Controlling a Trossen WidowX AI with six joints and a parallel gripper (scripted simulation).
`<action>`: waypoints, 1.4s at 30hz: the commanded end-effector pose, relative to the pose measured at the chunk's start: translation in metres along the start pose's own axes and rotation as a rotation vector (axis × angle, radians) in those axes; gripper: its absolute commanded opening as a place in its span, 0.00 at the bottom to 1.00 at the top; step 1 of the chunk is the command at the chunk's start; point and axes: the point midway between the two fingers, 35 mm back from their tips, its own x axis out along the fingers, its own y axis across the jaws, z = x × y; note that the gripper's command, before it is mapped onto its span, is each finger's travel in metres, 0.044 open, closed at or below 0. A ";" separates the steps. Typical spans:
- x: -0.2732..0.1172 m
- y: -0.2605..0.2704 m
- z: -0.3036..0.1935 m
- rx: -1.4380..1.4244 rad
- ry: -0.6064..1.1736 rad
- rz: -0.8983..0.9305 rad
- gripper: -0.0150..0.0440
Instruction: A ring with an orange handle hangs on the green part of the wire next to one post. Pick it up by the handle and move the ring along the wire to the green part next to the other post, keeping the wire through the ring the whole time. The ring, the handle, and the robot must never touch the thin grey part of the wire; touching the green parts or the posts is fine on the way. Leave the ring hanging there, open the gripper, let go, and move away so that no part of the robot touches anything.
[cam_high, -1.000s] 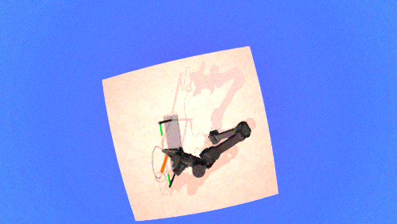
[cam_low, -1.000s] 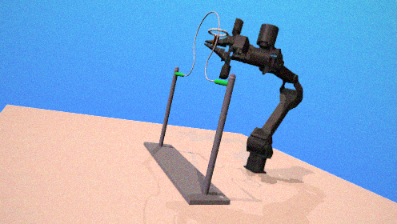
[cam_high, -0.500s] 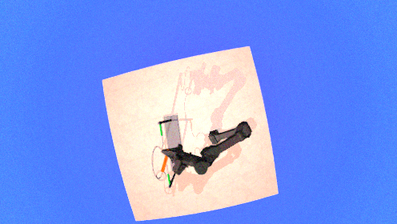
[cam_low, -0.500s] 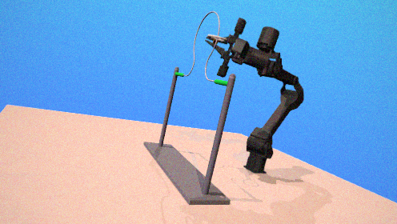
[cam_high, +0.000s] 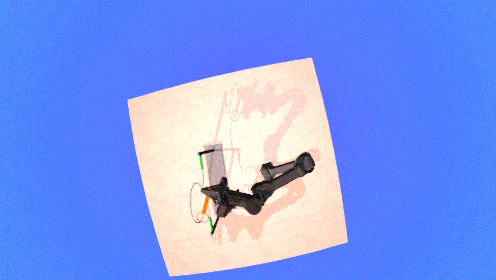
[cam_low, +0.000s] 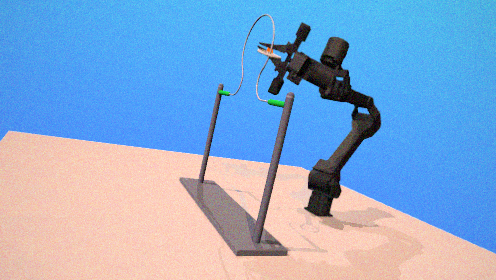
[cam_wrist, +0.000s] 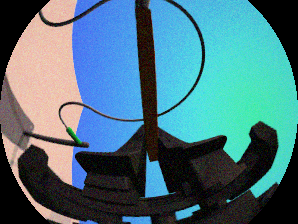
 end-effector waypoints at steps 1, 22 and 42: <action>0.000 -0.002 0.001 -0.048 -0.008 -0.026 0.00; 0.001 -0.008 0.001 -0.254 -0.031 -0.136 0.00; -0.007 0.020 -0.008 -0.186 0.051 -0.104 0.00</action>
